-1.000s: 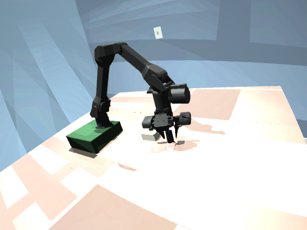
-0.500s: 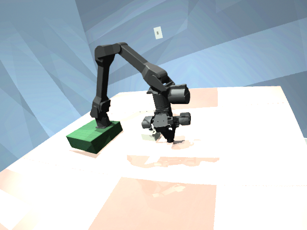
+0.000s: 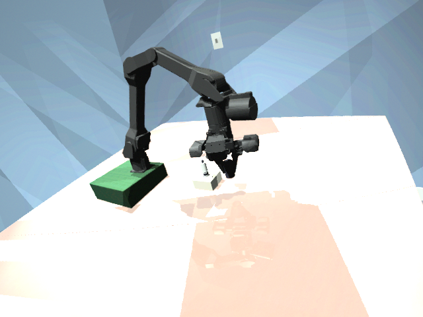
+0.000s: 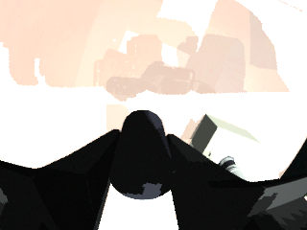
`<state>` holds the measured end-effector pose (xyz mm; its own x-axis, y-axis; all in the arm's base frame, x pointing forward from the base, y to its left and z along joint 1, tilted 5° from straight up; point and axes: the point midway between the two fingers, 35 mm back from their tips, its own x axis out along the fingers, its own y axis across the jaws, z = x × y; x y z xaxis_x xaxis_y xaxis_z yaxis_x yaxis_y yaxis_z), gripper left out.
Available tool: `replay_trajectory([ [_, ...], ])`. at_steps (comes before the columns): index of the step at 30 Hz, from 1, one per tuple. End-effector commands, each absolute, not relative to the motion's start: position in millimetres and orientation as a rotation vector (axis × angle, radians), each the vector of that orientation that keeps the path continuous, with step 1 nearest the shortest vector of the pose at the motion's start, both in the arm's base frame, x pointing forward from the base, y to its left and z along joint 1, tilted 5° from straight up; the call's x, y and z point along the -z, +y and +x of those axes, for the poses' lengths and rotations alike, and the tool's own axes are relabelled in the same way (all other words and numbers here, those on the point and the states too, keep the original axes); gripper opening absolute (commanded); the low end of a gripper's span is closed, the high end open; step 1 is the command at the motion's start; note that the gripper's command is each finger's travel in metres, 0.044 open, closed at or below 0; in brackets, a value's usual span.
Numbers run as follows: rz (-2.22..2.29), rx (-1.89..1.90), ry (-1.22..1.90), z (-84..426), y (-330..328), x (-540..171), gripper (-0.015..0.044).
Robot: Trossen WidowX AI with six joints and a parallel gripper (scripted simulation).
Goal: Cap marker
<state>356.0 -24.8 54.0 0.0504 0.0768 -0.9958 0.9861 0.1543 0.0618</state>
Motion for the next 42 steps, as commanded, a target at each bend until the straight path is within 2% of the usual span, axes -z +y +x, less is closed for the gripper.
replay_trajectory([
  [1,1.165,1.014,1.288,356.0,-25.9,-62.7,0.0000],
  [42,1.164,1.018,1.296,257.4,0.8,-107.3,0.0000],
])
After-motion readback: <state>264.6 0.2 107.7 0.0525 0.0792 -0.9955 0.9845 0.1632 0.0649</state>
